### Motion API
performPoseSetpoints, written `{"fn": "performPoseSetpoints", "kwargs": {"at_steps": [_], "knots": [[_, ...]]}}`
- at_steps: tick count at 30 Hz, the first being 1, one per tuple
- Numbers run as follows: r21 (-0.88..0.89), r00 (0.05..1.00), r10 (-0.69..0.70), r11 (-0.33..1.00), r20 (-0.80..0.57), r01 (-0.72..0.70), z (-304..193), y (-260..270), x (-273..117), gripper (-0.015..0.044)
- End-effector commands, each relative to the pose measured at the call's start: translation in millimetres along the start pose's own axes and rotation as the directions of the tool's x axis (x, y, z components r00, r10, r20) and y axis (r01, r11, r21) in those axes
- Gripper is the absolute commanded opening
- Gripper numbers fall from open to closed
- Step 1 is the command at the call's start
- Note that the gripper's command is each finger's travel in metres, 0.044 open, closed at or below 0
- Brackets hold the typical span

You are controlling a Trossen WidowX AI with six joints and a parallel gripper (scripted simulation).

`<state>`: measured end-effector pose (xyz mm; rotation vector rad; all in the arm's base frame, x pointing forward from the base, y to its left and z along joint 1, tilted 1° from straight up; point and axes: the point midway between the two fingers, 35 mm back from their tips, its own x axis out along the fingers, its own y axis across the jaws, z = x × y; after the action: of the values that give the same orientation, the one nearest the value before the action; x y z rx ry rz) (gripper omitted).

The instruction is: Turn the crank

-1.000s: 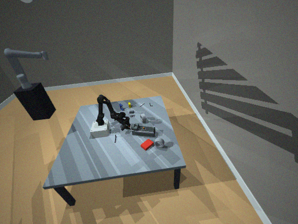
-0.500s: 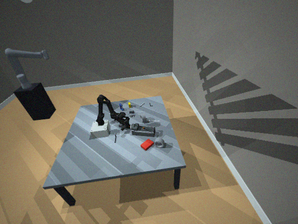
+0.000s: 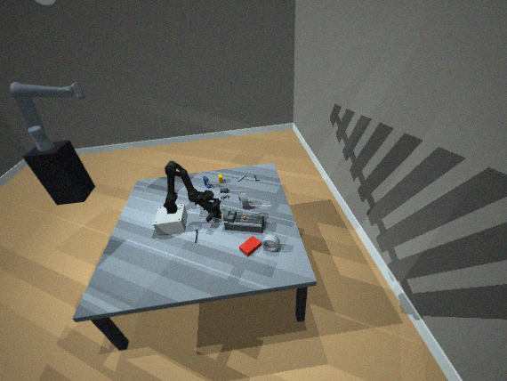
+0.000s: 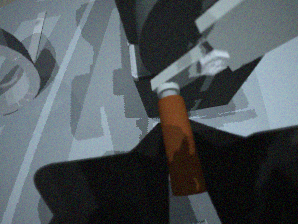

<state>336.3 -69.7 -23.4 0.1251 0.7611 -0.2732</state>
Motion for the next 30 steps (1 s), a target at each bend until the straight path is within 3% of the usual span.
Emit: {"fn": "performPoseSetpoints", "kwargs": {"at_steps": [1,30], "knots": [[0.0,1.0,0.006,1.0,0.006,-0.006,3.4,3.9,-3.6,0.0],[0.001,1.0,0.006,1.0,0.006,-0.006,16.0,6.9,-16.2,0.0]]}}
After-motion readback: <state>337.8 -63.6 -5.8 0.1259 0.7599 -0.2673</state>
